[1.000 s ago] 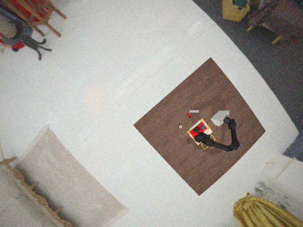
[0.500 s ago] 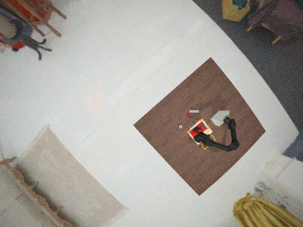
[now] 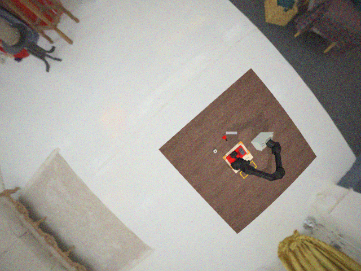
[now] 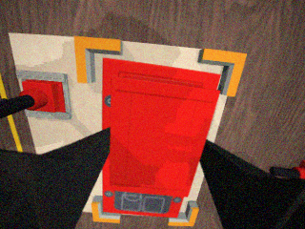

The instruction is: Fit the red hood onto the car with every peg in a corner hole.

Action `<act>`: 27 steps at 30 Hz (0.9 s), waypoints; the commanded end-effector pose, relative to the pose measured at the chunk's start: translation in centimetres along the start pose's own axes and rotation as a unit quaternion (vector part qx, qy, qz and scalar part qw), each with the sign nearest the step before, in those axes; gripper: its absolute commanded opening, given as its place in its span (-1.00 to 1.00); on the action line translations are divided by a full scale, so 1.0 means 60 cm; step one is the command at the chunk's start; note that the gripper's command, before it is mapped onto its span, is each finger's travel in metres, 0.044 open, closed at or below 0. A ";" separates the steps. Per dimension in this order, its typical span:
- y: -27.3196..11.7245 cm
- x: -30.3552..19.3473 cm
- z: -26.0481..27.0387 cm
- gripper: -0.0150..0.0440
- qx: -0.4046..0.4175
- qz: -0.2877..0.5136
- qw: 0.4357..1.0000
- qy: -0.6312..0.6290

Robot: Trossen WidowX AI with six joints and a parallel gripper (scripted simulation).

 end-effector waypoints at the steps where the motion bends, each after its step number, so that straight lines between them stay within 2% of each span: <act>1: 0.002 -0.001 0.001 -0.49 0.002 0.001 1.000 0.001; 27: -0.008 -0.001 0.001 -0.49 0.002 -0.001 1.000 0.001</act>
Point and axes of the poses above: the point midway between the two fingers, 35 mm back from their tips, its own y axis out along the fingers, its own z axis across the jaws, x = y × z, the point moved 1 cm from there along -y, back along the fingers, and after that the axes turned 1 degree about -y, right-handed, at the moved point
